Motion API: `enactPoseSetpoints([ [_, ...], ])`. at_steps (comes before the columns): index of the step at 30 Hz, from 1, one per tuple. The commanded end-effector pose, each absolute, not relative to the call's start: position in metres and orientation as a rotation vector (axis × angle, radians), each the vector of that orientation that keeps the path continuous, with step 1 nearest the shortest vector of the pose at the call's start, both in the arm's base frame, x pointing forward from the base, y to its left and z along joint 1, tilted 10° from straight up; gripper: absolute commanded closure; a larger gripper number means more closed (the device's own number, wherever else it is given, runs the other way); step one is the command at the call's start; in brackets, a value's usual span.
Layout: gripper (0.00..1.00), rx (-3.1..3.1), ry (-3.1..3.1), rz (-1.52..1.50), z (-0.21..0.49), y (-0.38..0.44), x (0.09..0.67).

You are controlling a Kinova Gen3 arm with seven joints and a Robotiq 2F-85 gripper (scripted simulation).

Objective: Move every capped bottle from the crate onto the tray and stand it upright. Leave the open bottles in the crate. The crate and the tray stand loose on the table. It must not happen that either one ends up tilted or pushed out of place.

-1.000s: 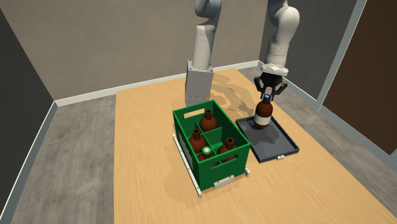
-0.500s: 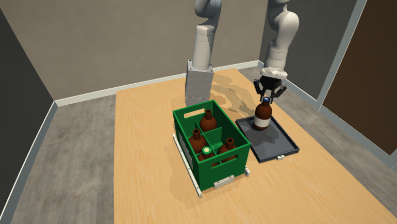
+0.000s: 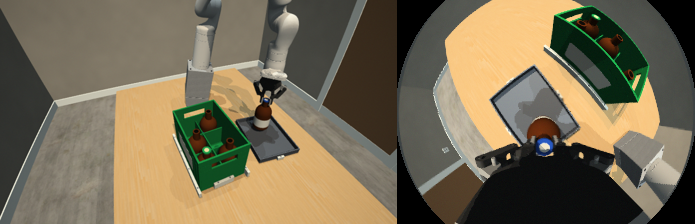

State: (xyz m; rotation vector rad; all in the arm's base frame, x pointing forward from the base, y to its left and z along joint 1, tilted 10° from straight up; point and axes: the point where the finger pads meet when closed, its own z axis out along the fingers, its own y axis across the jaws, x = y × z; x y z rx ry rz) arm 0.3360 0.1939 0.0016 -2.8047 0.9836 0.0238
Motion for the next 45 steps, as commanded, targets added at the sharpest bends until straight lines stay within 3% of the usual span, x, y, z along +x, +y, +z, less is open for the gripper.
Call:
enactPoseSetpoints([
  [1,1.0,-2.805,0.982,0.024,0.001,0.194,0.336],
  [45,1.0,-2.806,0.982,0.025,-0.012,0.197,0.336],
])
